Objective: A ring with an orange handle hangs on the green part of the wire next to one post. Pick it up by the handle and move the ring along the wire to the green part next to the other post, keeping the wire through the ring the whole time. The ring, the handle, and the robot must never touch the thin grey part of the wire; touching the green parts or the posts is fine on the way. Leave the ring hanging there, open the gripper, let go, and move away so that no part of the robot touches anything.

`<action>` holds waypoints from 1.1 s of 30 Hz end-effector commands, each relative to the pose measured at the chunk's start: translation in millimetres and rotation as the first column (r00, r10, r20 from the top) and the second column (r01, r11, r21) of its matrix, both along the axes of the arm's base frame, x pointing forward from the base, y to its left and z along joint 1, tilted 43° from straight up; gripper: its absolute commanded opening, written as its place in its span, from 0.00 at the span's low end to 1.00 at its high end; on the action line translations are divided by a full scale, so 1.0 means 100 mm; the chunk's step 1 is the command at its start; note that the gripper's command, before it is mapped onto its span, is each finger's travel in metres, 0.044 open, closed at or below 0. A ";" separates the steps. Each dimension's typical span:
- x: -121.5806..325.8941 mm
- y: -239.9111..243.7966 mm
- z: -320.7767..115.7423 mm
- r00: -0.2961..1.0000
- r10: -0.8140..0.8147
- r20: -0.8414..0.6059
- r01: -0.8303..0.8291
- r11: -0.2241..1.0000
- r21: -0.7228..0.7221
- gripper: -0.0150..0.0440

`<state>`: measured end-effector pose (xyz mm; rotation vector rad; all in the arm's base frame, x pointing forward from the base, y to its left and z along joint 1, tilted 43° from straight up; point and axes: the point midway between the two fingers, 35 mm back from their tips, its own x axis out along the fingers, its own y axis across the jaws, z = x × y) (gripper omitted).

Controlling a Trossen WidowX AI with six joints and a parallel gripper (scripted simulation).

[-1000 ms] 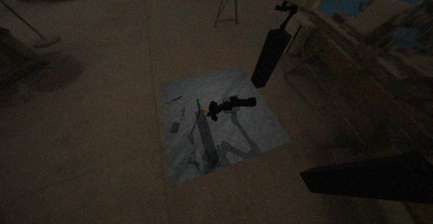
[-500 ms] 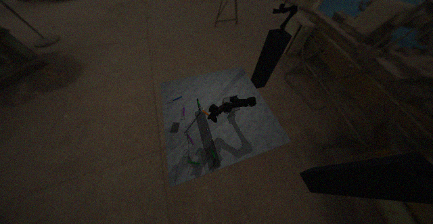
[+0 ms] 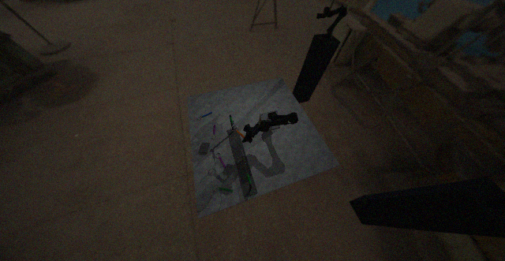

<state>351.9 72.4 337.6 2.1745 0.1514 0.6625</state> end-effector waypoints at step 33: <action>0.12 0.31 -1.29 0.995 -0.090 0.046 0.093 0.633 -0.768 0.00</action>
